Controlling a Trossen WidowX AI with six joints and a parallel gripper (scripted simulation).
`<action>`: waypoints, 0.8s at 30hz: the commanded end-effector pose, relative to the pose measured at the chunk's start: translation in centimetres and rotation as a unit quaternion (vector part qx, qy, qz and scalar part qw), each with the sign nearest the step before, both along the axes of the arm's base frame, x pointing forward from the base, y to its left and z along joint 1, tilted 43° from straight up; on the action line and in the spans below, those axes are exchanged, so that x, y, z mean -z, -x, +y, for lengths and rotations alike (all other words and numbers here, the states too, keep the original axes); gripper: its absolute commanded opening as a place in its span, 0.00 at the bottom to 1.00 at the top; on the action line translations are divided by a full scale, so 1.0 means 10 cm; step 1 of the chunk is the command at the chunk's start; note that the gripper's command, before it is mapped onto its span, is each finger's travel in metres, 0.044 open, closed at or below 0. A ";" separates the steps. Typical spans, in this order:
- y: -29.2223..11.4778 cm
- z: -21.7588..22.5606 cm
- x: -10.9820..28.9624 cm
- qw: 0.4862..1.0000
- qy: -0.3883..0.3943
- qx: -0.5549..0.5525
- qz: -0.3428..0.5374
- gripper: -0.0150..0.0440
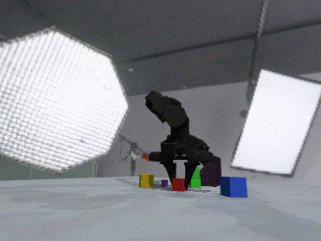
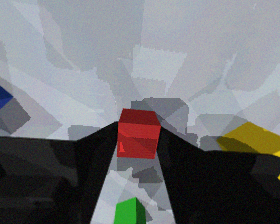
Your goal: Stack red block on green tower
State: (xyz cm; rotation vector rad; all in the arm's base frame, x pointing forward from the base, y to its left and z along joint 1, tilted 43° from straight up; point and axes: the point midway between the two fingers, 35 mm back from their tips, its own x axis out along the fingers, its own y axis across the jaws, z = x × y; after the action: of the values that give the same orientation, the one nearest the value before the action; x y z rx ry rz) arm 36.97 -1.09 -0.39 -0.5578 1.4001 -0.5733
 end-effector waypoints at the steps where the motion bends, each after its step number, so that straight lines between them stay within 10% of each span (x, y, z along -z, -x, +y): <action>1: 0.00 0.00 0.00 1.000 0.000 -0.001 0.001 0.48; 10: 0.00 0.07 -0.08 1.000 0.001 -0.001 0.001 0.25; 24: 0.07 0.60 -0.65 1.000 0.001 -0.002 0.001 0.25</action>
State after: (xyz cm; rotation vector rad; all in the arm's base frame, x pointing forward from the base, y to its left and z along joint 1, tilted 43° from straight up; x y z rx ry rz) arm 36.39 3.96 5.01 -0.5722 1.3997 -0.5714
